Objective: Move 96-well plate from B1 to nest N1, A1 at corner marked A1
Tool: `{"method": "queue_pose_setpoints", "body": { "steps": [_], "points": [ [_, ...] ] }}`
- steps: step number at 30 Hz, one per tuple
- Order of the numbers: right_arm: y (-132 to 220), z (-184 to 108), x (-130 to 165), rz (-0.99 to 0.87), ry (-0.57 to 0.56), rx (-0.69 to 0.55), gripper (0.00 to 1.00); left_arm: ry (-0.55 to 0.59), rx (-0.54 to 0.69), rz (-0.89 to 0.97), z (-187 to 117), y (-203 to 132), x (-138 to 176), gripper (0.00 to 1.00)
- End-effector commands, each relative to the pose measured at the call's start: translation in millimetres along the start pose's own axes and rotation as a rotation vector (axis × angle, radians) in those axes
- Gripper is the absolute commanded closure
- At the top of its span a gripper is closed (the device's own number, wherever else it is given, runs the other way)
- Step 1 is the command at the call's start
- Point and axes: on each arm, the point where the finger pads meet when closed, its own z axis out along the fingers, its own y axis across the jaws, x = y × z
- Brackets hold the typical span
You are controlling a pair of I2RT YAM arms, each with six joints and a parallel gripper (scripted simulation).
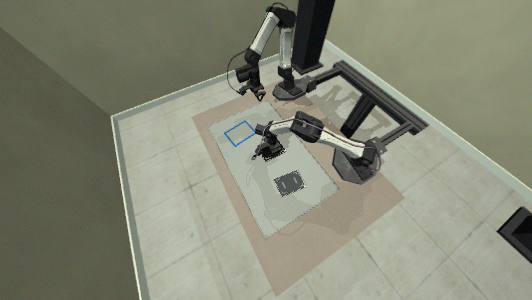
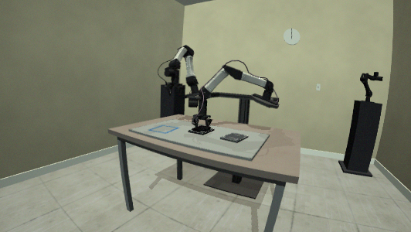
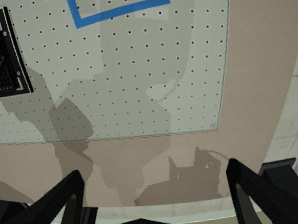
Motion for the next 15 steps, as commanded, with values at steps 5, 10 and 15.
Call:
{"method": "queue_pose_setpoints", "body": {
  "steps": [5, 10, 15],
  "points": [
    [-1.2, -9.3, -12.0, 0.006, -0.040, -0.011, 0.00, 0.006, -0.024, 0.008, 10.5, 3.3, 4.3, 1.00],
    [-1.2, -9.3, -12.0, 0.006, -0.040, -0.011, 0.00, 0.006, -0.024, 0.008, 10.5, 3.3, 4.3, 1.00],
    [-1.2, -9.3, -12.0, 0.006, -0.040, -0.011, 0.00, -0.022, 0.015, 0.003, -23.0, -7.4, -5.2, 1.00]
  ]
}}
